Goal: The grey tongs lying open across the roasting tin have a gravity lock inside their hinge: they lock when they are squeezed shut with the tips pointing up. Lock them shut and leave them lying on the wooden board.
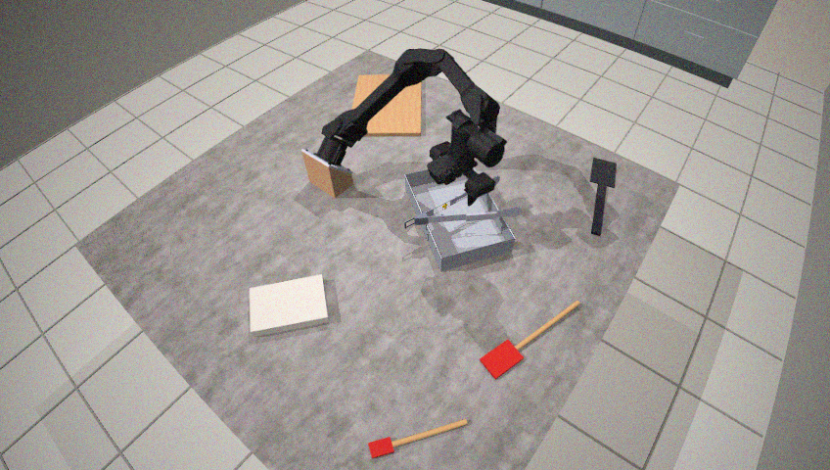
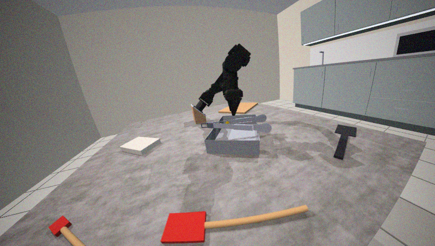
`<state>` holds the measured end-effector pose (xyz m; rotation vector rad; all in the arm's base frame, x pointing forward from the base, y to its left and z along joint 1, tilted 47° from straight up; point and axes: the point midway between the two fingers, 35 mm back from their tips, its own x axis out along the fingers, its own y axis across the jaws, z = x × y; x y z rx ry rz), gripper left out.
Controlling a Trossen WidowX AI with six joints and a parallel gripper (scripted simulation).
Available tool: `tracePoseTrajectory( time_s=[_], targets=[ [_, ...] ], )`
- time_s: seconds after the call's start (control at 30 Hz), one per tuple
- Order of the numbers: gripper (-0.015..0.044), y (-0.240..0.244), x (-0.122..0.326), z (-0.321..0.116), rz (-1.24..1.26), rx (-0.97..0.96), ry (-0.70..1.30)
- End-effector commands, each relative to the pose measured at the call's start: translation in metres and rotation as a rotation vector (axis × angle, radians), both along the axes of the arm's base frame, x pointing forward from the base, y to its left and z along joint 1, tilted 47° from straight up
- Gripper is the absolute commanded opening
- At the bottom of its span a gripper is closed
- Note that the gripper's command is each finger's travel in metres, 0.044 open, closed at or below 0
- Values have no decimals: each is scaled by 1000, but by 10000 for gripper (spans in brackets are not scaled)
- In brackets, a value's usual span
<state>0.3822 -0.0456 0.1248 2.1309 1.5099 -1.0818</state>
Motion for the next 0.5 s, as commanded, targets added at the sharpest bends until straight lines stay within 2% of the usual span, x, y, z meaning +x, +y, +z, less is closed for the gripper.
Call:
tracePoseTrajectory(
  time_s=[0.0, 0.47],
  targets=[
    [440, -16, -6, -7, -141, 97, 175],
    [440, -16, 0, -6, -141, 97, 175]
  ],
)
